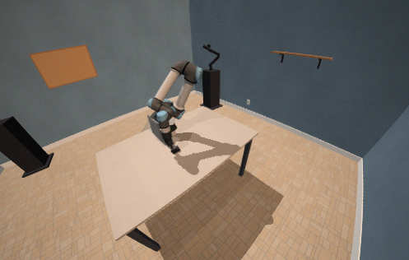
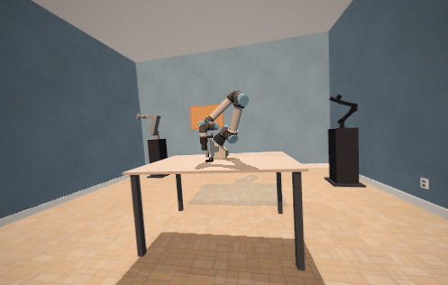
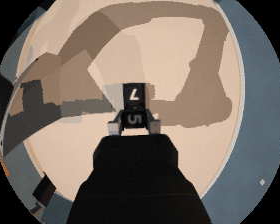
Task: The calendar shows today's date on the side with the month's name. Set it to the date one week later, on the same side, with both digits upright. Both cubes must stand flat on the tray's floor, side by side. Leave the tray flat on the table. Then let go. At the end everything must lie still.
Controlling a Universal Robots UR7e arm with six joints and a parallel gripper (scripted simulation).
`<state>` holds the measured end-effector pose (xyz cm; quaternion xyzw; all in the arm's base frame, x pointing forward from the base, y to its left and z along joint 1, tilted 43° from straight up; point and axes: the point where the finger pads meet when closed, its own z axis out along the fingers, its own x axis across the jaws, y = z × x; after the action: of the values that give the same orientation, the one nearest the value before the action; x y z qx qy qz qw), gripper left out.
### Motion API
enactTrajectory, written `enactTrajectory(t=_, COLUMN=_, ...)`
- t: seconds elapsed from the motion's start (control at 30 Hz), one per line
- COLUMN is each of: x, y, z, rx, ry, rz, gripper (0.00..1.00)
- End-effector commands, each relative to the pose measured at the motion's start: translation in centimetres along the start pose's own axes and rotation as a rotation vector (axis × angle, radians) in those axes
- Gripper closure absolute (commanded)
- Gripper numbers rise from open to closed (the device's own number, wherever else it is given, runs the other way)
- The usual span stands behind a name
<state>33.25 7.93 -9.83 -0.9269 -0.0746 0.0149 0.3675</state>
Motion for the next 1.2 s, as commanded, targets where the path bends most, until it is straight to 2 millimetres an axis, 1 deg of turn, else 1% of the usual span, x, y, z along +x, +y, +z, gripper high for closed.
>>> enactTrajectory(t=0.0, x=0.0, y=0.0, z=0.1, rx=-0.001, ry=0.001, rz=0.000, gripper=0.43)
enactTrajectory(t=0.87, x=0.0, y=0.0, z=2.0, rx=-0.001, ry=0.001, rz=0.000, gripper=0.43)
enactTrajectory(t=1.17, x=0.0, y=0.0, z=2.3, rx=-0.001, ry=0.001, rz=0.000, gripper=0.43)
